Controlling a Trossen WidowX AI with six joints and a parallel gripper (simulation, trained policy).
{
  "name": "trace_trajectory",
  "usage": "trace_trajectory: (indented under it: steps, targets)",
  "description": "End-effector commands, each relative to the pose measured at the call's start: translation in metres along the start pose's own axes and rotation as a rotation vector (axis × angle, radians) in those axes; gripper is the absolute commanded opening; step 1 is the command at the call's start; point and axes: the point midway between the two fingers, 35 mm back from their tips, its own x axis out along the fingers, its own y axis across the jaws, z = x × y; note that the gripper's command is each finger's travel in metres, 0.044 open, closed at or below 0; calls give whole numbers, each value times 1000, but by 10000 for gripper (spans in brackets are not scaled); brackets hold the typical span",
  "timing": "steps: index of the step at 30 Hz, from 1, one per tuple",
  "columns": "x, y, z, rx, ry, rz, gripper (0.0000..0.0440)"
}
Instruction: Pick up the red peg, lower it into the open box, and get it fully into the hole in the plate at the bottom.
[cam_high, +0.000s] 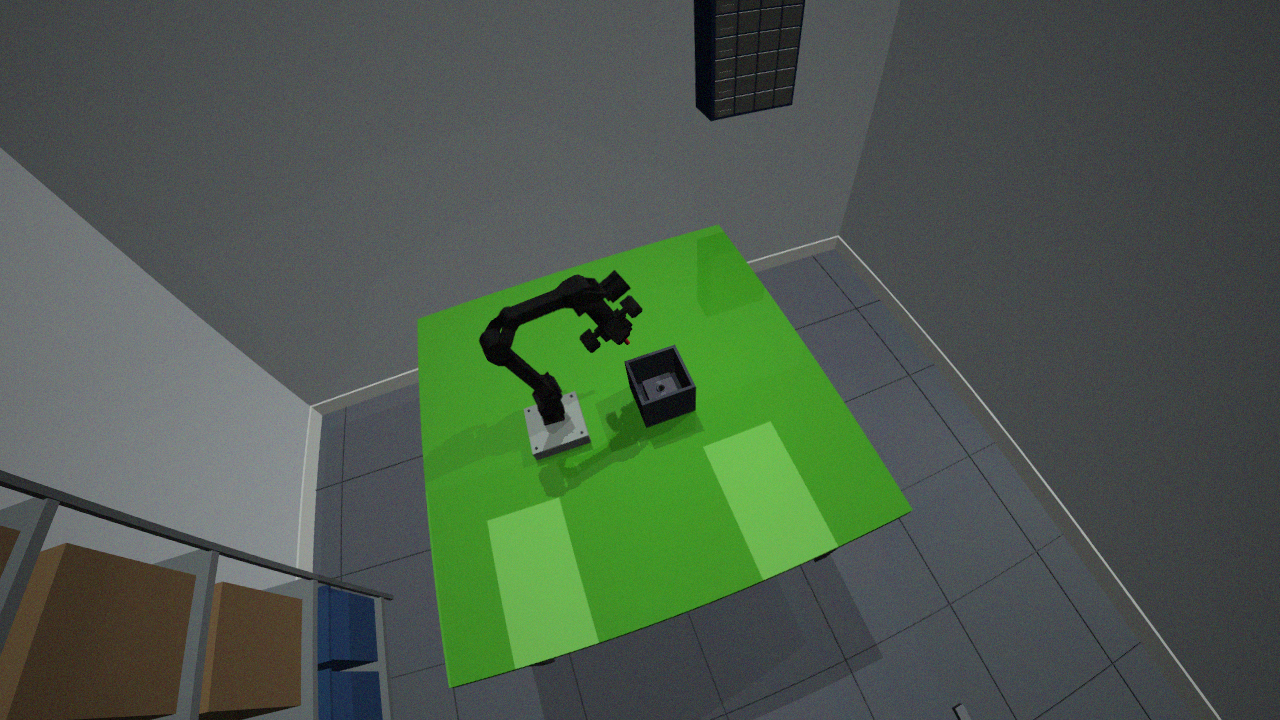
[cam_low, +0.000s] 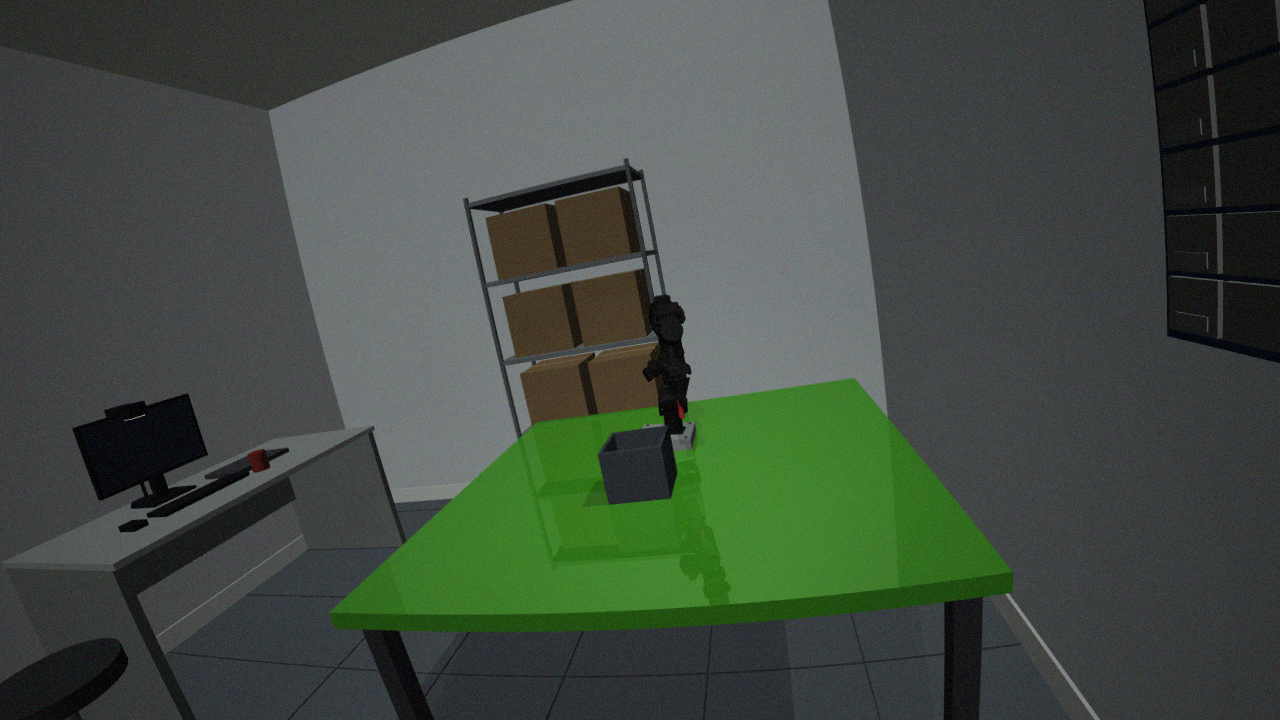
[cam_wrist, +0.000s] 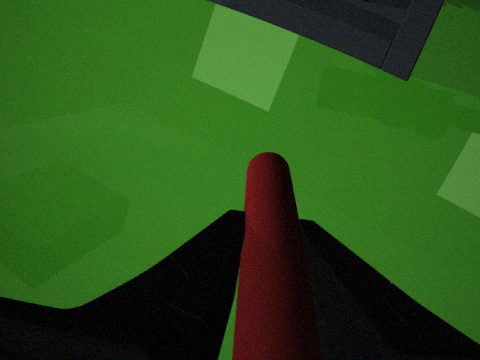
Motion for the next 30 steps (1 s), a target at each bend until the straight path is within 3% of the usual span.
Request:
trace_trajectory:
  steps: [1,30]
  targets:
    - [-2,2,13,3,-25,-10,0]
    - [25,5,95,54,-65,-141,0]
